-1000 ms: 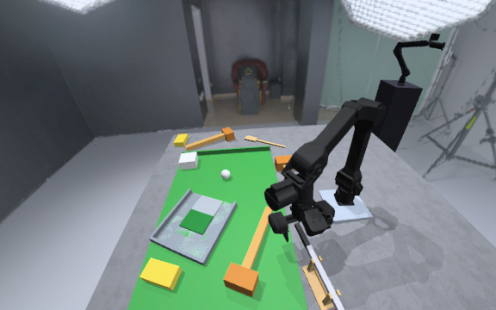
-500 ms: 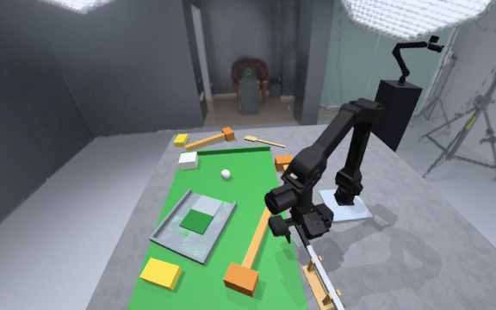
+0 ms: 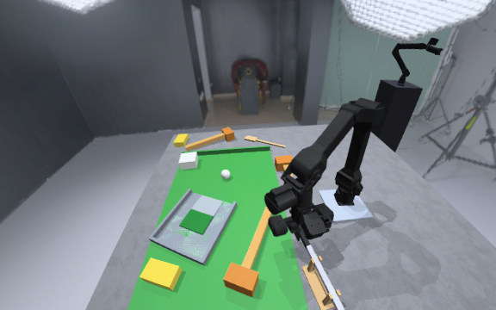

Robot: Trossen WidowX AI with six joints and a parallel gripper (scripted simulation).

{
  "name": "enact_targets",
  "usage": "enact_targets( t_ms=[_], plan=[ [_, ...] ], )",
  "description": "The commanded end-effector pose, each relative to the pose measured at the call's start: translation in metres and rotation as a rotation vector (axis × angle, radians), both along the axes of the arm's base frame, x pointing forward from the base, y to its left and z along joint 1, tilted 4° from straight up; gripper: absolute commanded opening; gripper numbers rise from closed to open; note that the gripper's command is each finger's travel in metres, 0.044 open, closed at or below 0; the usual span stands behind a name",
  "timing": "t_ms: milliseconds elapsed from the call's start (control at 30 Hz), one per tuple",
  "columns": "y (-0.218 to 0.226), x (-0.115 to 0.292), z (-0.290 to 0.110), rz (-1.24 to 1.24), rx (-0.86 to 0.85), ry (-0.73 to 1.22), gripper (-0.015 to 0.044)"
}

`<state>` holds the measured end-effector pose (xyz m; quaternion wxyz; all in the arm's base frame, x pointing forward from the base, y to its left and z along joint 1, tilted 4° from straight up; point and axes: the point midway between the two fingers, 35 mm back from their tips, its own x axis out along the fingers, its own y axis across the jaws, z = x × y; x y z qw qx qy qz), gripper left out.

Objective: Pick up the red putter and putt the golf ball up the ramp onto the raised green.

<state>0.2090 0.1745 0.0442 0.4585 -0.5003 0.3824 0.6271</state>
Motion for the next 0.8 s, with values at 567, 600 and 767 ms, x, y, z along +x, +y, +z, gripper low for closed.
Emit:
enact_targets(
  t_ms=[567, 600, 767],
  plan=[
    [0.006, 0.004, 0.072, 0.0, 0.0, 0.0, 0.0],
    [0.006, 0.004, 0.077, 0.0, 0.0, 0.0, 0.0],
    [0.006, 0.001, 0.099, 0.0, 0.0, 0.0, 0.0]
  ],
)
